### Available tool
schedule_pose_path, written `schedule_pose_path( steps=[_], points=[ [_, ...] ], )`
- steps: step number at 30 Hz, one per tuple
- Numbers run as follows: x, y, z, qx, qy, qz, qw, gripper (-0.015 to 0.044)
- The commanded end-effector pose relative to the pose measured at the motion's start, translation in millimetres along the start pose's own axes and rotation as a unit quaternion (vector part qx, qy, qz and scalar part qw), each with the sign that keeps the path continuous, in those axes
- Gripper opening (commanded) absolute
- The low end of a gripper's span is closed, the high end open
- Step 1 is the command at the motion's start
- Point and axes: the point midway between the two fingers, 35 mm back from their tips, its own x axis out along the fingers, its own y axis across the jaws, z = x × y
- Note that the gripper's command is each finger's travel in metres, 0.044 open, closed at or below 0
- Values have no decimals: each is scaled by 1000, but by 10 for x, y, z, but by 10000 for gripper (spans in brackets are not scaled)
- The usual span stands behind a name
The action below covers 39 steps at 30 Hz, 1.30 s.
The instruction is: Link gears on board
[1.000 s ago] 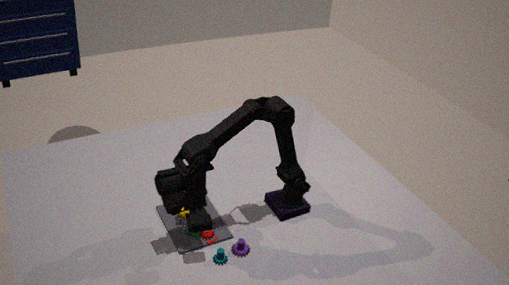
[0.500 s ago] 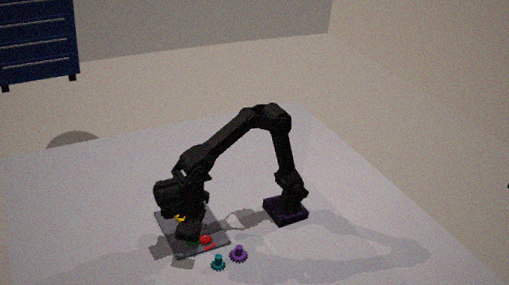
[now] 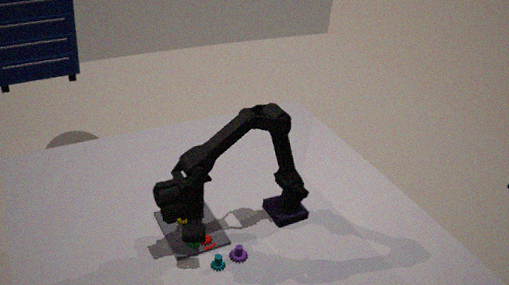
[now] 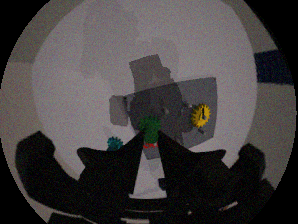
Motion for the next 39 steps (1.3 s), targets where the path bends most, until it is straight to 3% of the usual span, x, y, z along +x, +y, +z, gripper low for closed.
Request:
schedule_pose_path(
  steps=[1,7,13,19,33,35,39],
  points=[
    [11,-1,-1,-50,-1,-1,999,0],
    [28,-9,3,-120,-1,-1,993,0],
    [41,-5,9,-103,-1,-1,995,0],
    [24,-5,6,-66,-1,-1,998,140],
    [-454,-3,-1,4,-1,0,1000,140],
    [-393,100,-53,-48,-1,1,999,193],
    [-376,619,-471,-305,0,2,952,298]
  ],
)
